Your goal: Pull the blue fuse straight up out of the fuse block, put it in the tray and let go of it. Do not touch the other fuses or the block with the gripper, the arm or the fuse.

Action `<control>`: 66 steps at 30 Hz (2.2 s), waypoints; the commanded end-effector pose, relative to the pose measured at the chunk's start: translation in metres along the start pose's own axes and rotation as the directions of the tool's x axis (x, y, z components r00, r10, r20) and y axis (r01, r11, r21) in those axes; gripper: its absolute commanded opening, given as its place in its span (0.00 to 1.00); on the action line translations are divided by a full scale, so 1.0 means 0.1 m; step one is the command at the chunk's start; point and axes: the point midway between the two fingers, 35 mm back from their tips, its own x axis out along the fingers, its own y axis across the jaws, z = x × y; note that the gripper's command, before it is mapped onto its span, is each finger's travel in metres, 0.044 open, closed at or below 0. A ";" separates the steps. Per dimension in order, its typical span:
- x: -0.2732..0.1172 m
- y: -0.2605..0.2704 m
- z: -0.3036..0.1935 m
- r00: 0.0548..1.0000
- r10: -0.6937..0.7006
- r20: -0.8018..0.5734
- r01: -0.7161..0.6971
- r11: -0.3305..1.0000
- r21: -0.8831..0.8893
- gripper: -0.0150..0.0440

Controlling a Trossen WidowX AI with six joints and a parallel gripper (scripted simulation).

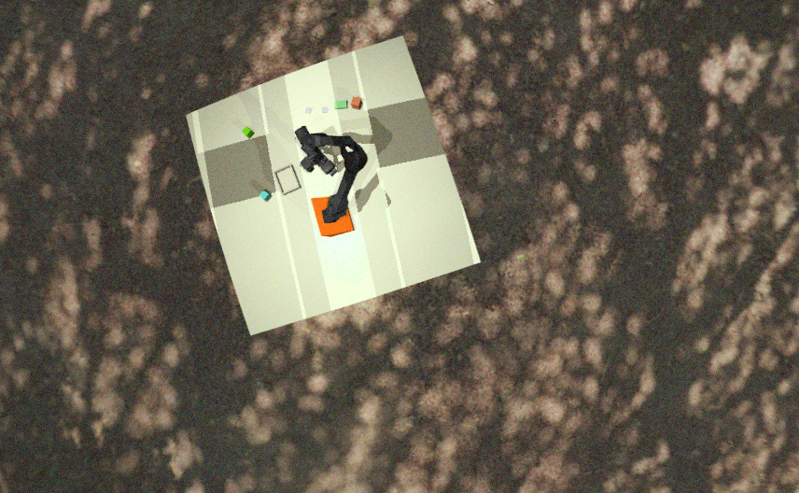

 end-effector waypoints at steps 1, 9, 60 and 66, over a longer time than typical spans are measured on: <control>0.00 0.00 0.00 1.000 0.000 0.000 0.000 1.000 0.001 0.25; -0.03 0.00 0.00 1.000 0.000 0.000 0.000 1.000 0.000 0.25; -0.28 -0.01 0.00 1.000 -0.001 -0.001 0.001 1.000 -0.003 0.25; -0.31 -0.01 0.00 1.000 -0.001 -0.001 0.000 1.000 -0.003 0.25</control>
